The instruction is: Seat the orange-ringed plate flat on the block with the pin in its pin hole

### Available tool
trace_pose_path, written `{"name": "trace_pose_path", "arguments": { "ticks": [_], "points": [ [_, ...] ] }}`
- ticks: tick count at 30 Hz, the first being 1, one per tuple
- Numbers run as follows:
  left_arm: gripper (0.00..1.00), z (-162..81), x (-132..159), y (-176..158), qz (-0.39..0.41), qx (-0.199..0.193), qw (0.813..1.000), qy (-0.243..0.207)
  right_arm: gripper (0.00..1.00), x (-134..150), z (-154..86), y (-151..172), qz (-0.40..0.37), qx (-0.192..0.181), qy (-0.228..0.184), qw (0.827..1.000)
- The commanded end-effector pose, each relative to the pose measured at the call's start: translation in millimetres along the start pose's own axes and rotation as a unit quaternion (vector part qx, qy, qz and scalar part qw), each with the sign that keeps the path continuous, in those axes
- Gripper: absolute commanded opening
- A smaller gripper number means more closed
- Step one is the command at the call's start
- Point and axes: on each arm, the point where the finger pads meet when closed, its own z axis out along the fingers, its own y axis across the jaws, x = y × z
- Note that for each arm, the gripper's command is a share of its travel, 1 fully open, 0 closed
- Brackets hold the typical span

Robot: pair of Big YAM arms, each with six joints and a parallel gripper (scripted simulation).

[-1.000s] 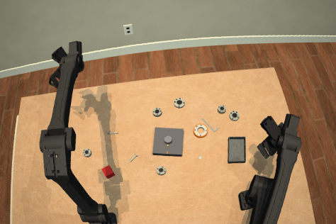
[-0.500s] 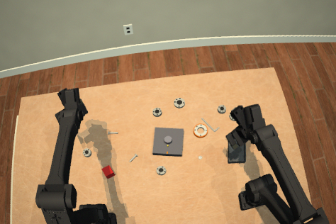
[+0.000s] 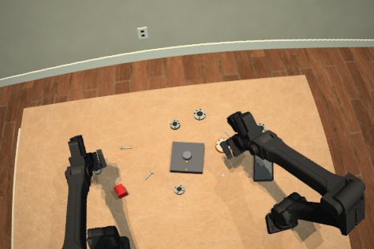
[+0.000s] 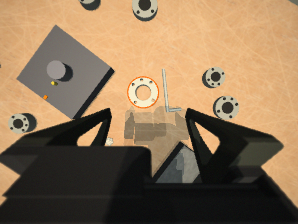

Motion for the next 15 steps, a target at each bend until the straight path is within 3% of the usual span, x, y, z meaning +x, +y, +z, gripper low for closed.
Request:
{"name": "trace_pose_path", "arguments": {
  "ticks": [1,3,14,15],
  "points": [
    [1.00,-4.4,16.0,5.2,0.021,0.007,1.000,0.005,1.00,-51.7,8.1,10.3,0.015,-0.003,-0.044,0.999],
    [1.00,-9.7,3.7,3.7,0.019,0.015,1.000,-0.007,1.00,-53.9,11.5,12.9,0.012,-0.005,-0.044,0.999],
    [1.00,-4.4,6.2,1.1,0.013,0.018,1.000,-0.002,1.00,-55.7,9.8,10.1,0.008,-0.003,-0.048,0.999],
    [1.00,-4.8,6.0,-1.1,0.016,0.020,1.000,-0.003,0.89,-48.9,12.5,10.2,0.019,-0.004,-0.036,0.999]
  ]
}}
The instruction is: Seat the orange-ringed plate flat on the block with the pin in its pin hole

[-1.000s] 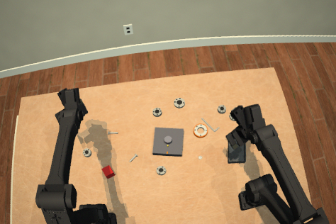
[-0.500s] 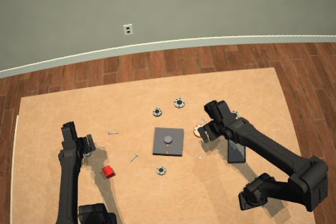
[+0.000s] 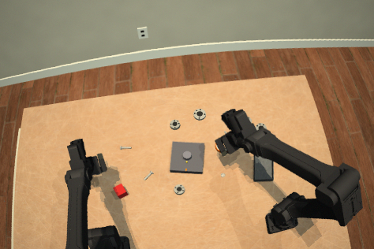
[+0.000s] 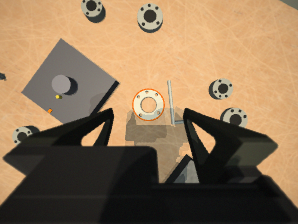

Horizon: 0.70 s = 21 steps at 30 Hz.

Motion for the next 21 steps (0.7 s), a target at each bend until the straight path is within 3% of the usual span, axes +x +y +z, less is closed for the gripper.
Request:
{"name": "trace_pose_path", "arguments": {
  "ticks": [1,4,11,13,15,21],
  "points": [
    [1.00,-5.9,-13.7,-6.1,0.012,0.007,1.000,-0.022,0.89,-30.6,-2.6,0.9,0.025,0.001,-0.024,0.999],
    [1.00,-9.1,-1.9,-17.5,0.031,0.022,0.999,-0.027,0.89,-25.9,0.8,1.8,0.081,0.000,-0.003,0.997],
    [1.00,-60.5,-20.7,-81.1,0.096,0.114,0.981,-0.123,0.89,-21.0,16.8,5.2,0.246,0.015,0.063,0.967],
    [1.00,-60.5,-20.7,-81.1,0.096,0.114,0.981,-0.123,0.89,-21.0,16.8,5.2,0.246,0.015,0.063,0.967],
    [1.00,-66.2,-7.4,-93.3,0.106,0.137,0.977,-0.127,0.89,-19.6,20.3,5.4,0.289,0.022,0.078,0.954],
    [1.00,-116.9,-1.0,-142.7,0.164,0.230,0.937,-0.207,0.89,-14.4,33.4,6.3,0.414,0.058,0.130,0.899]
  ]
}}
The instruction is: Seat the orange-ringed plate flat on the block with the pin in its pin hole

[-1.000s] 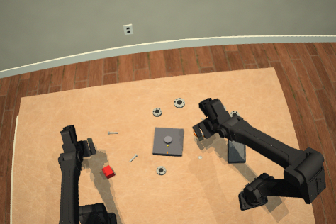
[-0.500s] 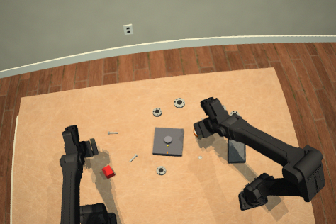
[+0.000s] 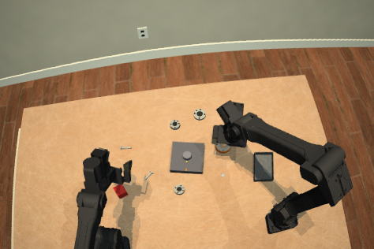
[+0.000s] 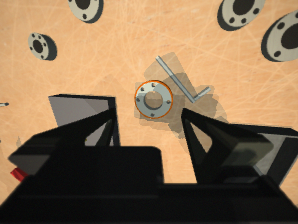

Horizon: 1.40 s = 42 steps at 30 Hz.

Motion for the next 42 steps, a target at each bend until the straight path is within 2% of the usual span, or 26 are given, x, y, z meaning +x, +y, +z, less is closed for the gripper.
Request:
{"name": "trace_pose_path", "arguments": {
  "ticks": [1,7,9,10,11,14,19,22,24,33,34,35,42],
  "points": [
    [1.00,-17.7,-18.8,-30.2,0.036,0.038,0.997,-0.051,0.89,-13.4,-0.9,18.9,0.113,0.016,0.016,0.993],
    [1.00,-45.0,-18.9,-79.5,0.081,0.125,0.983,-0.110,0.89,-11.0,10.0,17.9,0.233,0.060,0.046,0.969],
    [1.00,-45.0,-18.9,-79.5,0.081,0.125,0.983,-0.110,0.89,-11.0,10.0,17.9,0.233,0.060,0.046,0.969],
    [1.00,-57.8,-31.7,-88.7,0.087,0.139,0.978,-0.129,0.89,-10.4,11.9,17.6,0.259,0.069,0.050,0.962],
    [1.00,-58.3,-20.7,-97.1,0.097,0.158,0.973,-0.136,0.89,-9.9,14.0,17.4,0.283,0.079,0.055,0.954],
    [1.00,-75.0,-17.4,-117.7,0.116,0.200,0.960,-0.160,0.89,-8.7,18.8,16.8,0.330,0.103,0.064,0.936],
    [1.00,-107.1,-28.8,-141.7,0.138,0.251,0.934,-0.212,0.89,-8.2,25.8,8.0,0.380,0.135,0.073,0.912],
    [1.00,-103.3,-13.7,-146.0,0.141,0.265,0.932,-0.203,0.89,-9.1,28.1,0.6,0.383,0.143,0.077,0.909],
    [1.00,-113.1,-26.5,-147.1,0.141,0.265,0.929,-0.216,0.89,-9.6,27.4,0.9,0.377,0.142,0.078,0.912],
    [1.00,-109.2,-25.9,-144.6,0.136,0.261,0.932,-0.210,0.89,-12.0,23.3,2.8,0.378,0.136,0.075,0.913],
    [1.00,-109.2,-25.9,-144.6,0.136,0.261,0.932,-0.210,0.89,-0.3,27.5,0.1,0.372,0.141,0.079,0.914],
    [1.00,-109.2,-25.9,-144.6,0.136,0.261,0.932,-0.210,0.89,-11.6,31.4,2.2,0.378,0.136,0.075,0.913],
    [1.00,-109.2,-25.9,-144.6,0.136,0.261,0.932,-0.210,0.89,-15.8,44.5,3.6,0.378,0.136,0.074,0.913]
  ]
}}
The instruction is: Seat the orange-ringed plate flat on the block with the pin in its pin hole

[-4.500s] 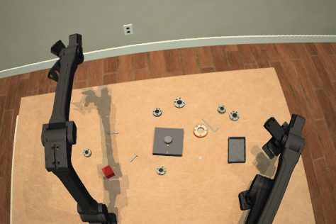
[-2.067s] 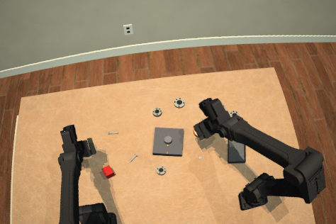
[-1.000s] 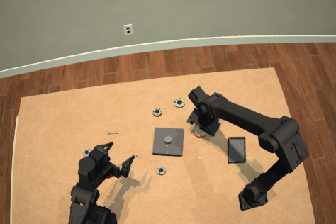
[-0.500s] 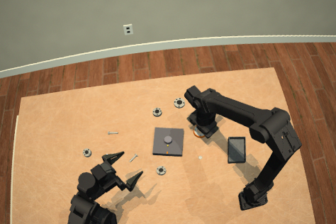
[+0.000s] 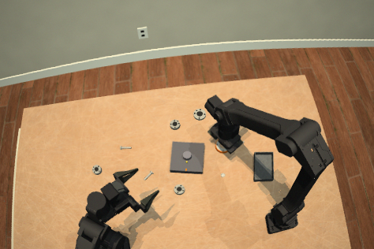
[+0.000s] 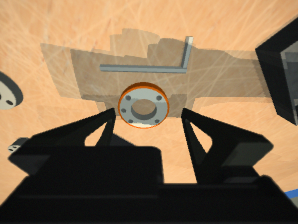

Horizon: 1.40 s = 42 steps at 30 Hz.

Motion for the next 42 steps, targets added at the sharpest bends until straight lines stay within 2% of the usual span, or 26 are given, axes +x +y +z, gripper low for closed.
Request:
{"name": "trace_pose_path", "arguments": {
  "ticks": [1,3,10,21,22,27,28,30,31,35,41,42],
  "points": [
    [1.00,-0.5,-4.1,0.0,0.002,0.000,1.000,-0.003,0.89,-11.4,-6.4,26.3,0.014,-0.024,-0.005,1.000],
    [1.00,-0.5,-4.1,0.0,0.002,0.000,1.000,-0.003,0.89,-10.1,3.0,17.2,0.014,-0.014,-0.004,1.000],
    [1.00,-0.5,-4.1,0.0,0.002,0.000,1.000,-0.003,0.89,-10.2,13.3,17.3,0.014,-0.014,-0.004,1.000],
    [1.00,-0.5,-4.1,0.0,0.002,0.000,1.000,-0.003,0.89,-5.1,5.8,18.1,0.008,-0.018,-0.003,1.000],
    [1.00,-0.5,-4.1,0.0,0.002,0.000,1.000,-0.003,0.82,-5.1,5.8,18.1,0.008,-0.018,-0.003,1.000],
    [1.00,-0.5,-4.1,0.0,0.002,0.000,1.000,-0.003,0.77,-9.2,-1.9,20.2,0.018,-0.032,-0.005,0.999],
    [1.00,-0.5,-4.1,0.0,0.002,0.000,1.000,-0.003,0.73,-9.1,-0.7,19.9,0.018,-0.031,-0.005,0.999],
    [1.00,-0.5,-4.1,0.0,0.002,0.000,1.000,-0.003,0.73,-4.9,-0.7,19.6,0.013,-0.031,-0.005,0.999],
    [1.00,-0.5,-4.1,0.0,0.002,0.000,1.000,-0.003,0.69,-4.7,3.5,18.3,0.013,-0.026,-0.004,1.000],
    [1.00,-0.5,-4.1,0.0,0.002,0.000,1.000,-0.003,0.69,-4.5,0.5,18.3,0.013,-0.029,-0.005,0.999],
    [1.00,-0.5,-4.1,0.0,0.002,0.000,1.000,-0.003,0.60,-3.0,2.7,10.2,0.013,-0.025,-0.004,1.000],
    [1.00,-0.5,-4.1,0.0,0.002,0.000,1.000,-0.003,0.49,-3.5,1.7,13.6,0.013,-0.027,-0.005,1.000]
  ]
}}
